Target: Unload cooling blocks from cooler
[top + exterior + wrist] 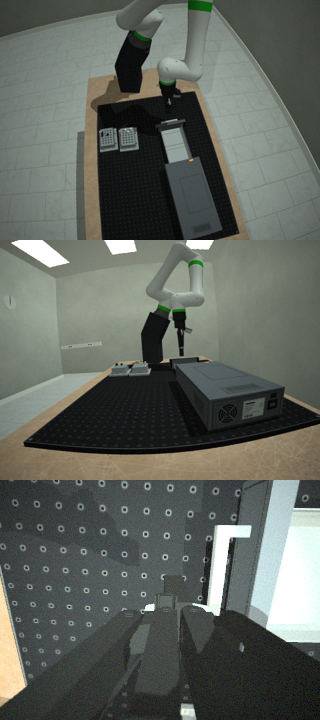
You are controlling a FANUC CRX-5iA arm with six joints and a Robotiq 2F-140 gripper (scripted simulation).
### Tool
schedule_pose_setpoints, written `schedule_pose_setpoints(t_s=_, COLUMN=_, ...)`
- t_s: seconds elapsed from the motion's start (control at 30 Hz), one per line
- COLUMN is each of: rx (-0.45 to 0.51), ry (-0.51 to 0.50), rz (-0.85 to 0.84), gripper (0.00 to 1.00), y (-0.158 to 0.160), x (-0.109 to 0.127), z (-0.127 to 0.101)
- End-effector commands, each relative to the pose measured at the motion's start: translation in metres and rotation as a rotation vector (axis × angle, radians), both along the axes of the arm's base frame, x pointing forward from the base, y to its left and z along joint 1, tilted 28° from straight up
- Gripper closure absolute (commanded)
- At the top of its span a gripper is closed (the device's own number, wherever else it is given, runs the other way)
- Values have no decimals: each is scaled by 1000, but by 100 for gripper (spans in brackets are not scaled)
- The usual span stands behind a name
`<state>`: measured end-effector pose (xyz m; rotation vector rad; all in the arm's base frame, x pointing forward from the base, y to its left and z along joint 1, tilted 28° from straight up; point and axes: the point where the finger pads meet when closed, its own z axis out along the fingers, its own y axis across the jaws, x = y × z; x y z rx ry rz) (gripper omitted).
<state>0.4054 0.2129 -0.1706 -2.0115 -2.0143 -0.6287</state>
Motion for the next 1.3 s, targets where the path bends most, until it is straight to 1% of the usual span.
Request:
schedule_pose_setpoints(t_s=0.0, rx=0, ry=-1, rz=0, gripper=90, y=2, x=1, z=-5)
schedule_pose_setpoints(t_s=1.27, rx=0, ry=-1, rz=0, gripper=90, y=22, x=7, z=-42)
